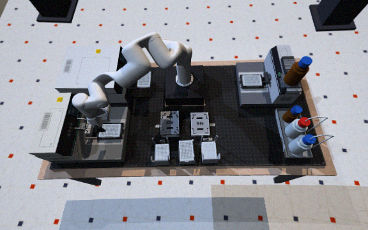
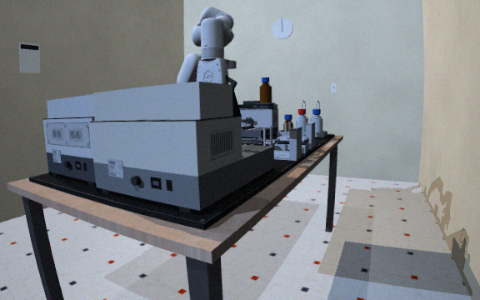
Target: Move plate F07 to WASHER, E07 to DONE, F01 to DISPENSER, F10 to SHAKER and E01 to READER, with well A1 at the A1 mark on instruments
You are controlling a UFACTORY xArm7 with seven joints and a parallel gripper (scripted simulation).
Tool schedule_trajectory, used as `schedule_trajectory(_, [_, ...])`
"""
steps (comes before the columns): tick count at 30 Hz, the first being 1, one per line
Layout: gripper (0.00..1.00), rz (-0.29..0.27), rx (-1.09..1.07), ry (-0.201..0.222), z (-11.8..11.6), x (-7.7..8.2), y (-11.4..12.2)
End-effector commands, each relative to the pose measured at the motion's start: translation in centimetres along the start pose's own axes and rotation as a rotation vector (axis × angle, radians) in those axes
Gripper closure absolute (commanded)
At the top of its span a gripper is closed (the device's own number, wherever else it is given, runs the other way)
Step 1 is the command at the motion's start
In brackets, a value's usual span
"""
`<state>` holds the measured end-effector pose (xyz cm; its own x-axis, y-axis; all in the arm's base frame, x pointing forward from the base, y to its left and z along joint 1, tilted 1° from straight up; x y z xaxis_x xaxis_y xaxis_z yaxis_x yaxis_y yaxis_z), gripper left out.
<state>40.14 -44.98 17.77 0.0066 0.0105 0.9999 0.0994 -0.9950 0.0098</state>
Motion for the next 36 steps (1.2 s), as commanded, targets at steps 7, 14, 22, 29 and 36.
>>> schedule_trajectory(7, [0.00,-0.005,0.001,0.005,0.1,0.3,-2.6])
schedule_trajectory(14, [0.00,-0.005,0.001,0.005,0.2,0.3,-4.7])
schedule_trajectory(22, [0.00,-0.005,0.001,0.005,0.2,0.3,-6.7])
schedule_trajectory(29, [0.00,-0.005,0.001,0.005,0.3,0.2,-9.0])
schedule_trajectory(36, [0.00,-0.004,0.001,0.005,0.3,0.2,-10.8])
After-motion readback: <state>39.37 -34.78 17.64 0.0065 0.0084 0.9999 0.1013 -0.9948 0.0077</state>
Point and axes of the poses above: the point where the finger pads meet when closed, its own x axis back along the fingers, its own z axis across the jaws, y = z × x, the point moved 4 cm from there along x, back along the fingers, and after that the axes turned 4 degrees about x, right-handed, at the moved point
